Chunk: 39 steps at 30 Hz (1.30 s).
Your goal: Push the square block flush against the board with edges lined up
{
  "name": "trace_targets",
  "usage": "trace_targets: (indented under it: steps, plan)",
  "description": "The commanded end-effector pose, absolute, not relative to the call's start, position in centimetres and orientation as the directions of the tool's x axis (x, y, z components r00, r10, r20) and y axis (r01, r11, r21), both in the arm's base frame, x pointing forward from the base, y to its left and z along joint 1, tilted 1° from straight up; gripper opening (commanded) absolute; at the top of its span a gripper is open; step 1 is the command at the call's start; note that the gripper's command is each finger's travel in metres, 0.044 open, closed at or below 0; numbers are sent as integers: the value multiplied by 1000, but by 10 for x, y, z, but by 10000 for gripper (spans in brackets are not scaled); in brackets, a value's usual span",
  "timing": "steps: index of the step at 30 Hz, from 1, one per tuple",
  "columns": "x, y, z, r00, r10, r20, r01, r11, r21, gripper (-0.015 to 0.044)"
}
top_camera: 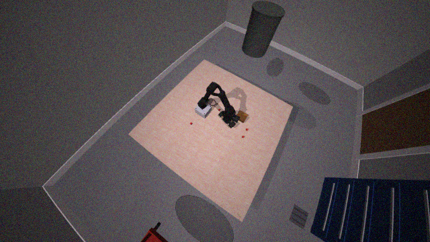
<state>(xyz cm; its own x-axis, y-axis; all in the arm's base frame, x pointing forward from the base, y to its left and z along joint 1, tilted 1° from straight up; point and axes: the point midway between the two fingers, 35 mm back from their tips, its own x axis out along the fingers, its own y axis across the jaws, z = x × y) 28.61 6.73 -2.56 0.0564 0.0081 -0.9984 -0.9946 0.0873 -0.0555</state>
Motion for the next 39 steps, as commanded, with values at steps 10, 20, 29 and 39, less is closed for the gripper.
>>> trace_targets:
  steps: [10,20,29,39]
  plan:
    - [286,76,-27,52,16,-999,-995,83,-50,0]
    - [286,59,-27,52,15,-999,-995,83,-50,0]
    - [285,44,-27,52,13,-999,-995,83,-51,0]
    - [283,28,-28,52,12,-999,-995,83,-51,0]
